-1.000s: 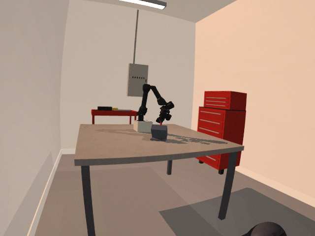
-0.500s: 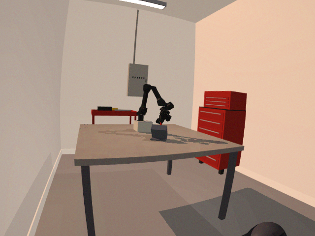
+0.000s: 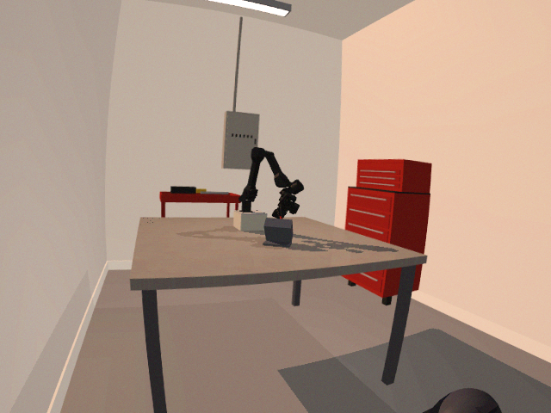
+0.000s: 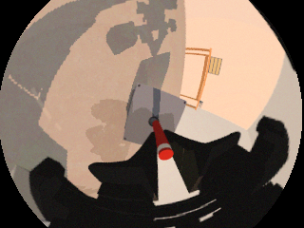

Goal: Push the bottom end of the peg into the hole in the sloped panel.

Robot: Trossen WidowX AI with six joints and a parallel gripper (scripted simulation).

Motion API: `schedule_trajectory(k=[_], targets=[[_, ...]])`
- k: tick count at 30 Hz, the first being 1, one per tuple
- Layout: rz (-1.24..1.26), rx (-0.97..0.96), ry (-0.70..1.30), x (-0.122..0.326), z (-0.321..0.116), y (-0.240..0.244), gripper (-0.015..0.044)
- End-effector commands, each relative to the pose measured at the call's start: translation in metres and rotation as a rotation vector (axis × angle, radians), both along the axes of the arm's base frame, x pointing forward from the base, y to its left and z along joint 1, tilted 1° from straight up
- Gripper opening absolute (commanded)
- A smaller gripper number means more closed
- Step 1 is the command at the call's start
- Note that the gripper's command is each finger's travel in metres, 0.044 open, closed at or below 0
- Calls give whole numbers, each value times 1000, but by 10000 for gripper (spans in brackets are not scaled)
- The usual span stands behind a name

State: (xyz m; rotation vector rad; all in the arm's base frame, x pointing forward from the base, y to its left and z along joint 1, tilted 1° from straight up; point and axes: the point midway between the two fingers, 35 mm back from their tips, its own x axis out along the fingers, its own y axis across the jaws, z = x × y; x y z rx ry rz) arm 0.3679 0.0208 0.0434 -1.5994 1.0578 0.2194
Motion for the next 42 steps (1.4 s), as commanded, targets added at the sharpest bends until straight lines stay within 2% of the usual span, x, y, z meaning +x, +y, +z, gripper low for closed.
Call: schedule_trajectory(k=[1,42], targets=[[0,1,-2,0,1,0,0],[0,1,-2,1,-7,-2,0]])
